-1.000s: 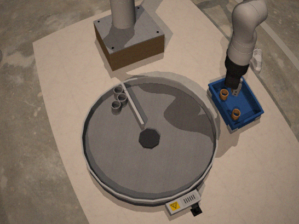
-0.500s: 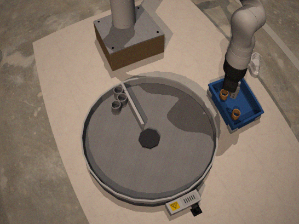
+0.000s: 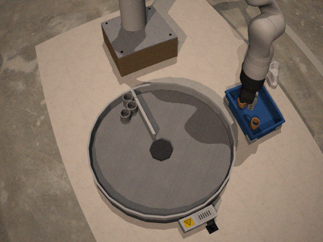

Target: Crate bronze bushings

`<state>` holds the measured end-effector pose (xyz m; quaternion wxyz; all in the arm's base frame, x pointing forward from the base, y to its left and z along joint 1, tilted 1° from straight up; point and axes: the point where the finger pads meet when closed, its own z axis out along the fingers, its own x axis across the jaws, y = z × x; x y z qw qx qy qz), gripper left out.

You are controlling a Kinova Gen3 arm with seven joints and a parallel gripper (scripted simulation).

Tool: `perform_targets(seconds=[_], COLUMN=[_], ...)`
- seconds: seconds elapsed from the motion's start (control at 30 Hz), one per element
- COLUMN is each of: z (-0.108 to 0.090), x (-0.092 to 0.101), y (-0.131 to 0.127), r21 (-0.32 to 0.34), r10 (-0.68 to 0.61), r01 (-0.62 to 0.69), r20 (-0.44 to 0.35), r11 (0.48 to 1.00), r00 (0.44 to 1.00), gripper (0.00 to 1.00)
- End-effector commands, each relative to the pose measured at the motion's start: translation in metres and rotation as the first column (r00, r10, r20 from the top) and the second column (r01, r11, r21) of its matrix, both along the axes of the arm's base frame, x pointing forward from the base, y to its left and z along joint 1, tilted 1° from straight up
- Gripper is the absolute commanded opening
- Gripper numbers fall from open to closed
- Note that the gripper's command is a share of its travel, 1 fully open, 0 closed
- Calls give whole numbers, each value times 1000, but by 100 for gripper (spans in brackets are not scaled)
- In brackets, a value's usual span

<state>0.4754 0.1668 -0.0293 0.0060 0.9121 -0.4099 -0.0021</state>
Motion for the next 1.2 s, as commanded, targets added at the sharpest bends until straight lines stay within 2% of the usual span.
perform_targets(seconds=[0.0,0.17,0.57,0.73,1.17], z=[1,-8,-8,-16,-18], x=[1,1,1,0,1], y=[0,0,0,0,0], r21=[1,1,1,1,1], r10=[0,0,0,0,0], r01=[0,0,0,0,0], r20=[1,2,2,2,2], r11=[1000,1000,1000,1000,1000], r00=[1000,1000,1000,1000,1000], gripper=[0,0,0,0,0])
